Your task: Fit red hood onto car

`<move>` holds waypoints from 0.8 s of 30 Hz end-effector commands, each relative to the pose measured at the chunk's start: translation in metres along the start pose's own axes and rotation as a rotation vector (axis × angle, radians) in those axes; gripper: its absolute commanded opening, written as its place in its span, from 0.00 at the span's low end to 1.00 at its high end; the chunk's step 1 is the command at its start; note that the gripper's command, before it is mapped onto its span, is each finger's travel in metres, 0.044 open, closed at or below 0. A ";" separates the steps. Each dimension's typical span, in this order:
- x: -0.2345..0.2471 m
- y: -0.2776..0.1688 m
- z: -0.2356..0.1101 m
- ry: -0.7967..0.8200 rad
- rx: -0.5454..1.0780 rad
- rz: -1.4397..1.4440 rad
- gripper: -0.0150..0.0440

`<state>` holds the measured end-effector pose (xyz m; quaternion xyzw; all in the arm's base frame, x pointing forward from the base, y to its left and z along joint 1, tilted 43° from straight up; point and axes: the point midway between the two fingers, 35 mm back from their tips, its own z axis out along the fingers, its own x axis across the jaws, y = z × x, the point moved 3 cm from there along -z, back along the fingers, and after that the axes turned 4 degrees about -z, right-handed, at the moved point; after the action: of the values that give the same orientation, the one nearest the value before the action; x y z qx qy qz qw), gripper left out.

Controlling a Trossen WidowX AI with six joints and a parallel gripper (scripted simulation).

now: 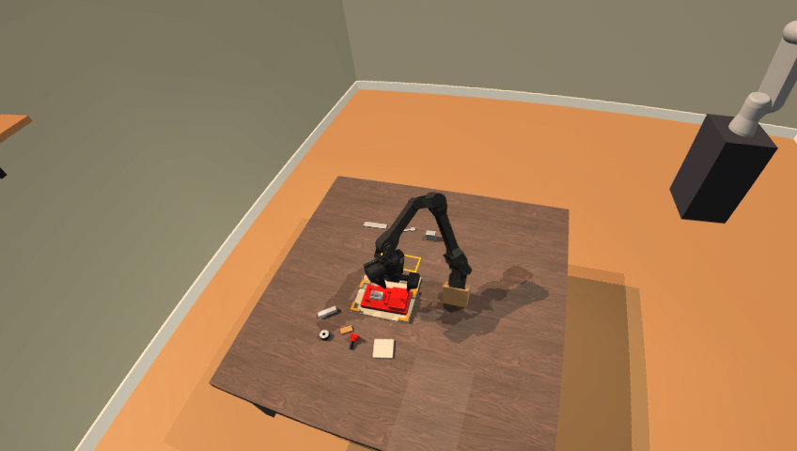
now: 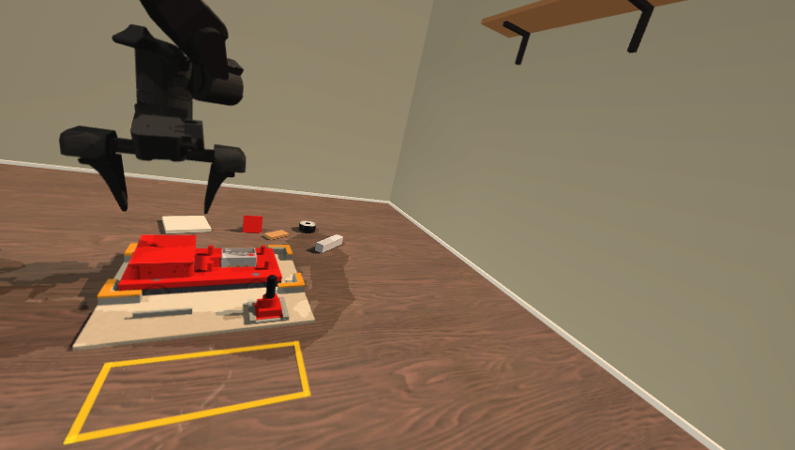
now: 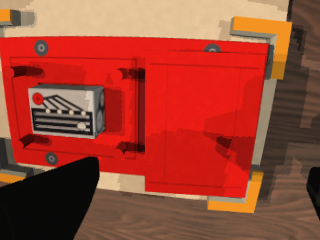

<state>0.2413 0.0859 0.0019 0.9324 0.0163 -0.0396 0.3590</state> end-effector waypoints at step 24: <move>-0.002 0.000 0.015 -0.009 -0.002 0.006 1.00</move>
<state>0.2398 0.0785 -0.0074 0.9327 0.0083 -0.0411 0.3581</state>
